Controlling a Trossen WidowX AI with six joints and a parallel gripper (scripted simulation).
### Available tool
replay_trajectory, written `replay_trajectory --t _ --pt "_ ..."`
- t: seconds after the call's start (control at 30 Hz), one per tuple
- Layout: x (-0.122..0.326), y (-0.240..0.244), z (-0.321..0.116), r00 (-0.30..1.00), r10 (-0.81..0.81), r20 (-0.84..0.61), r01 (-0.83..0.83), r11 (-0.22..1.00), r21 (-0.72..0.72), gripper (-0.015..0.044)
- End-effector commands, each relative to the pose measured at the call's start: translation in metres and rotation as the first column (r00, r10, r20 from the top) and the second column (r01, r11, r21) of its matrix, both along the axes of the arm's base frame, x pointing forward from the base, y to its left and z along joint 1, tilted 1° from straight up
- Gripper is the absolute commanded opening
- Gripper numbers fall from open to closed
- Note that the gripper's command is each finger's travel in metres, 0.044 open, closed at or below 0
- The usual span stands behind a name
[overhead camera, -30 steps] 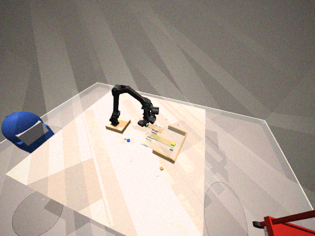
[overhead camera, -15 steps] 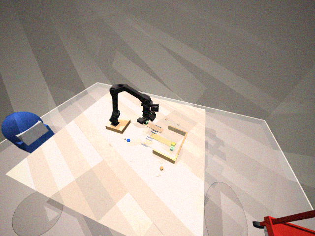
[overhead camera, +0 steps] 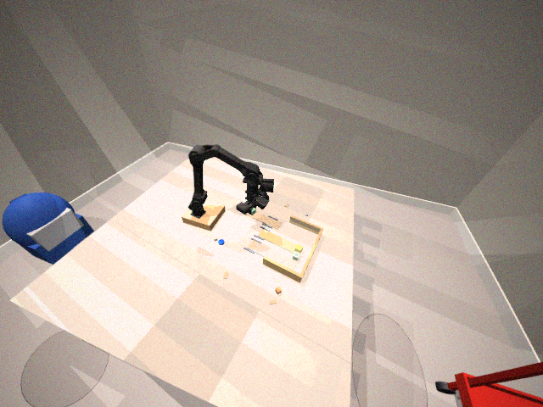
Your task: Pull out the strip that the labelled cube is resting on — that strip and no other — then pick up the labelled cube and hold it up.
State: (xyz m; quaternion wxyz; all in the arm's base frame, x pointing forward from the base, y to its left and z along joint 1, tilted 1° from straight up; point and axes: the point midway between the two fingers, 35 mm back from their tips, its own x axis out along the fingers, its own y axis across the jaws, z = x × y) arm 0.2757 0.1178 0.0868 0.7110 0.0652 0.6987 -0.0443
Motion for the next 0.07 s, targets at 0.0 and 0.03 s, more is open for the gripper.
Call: replay_trajectory --t 0.0,0.03 --pt "0.0013 0.0008 0.0037 1.0 0.004 0.01 -0.004 1.0 0.006 0.0" --pt "0.0013 0.0008 0.0037 1.0 0.004 0.01 -0.004 1.0 0.006 0.0"
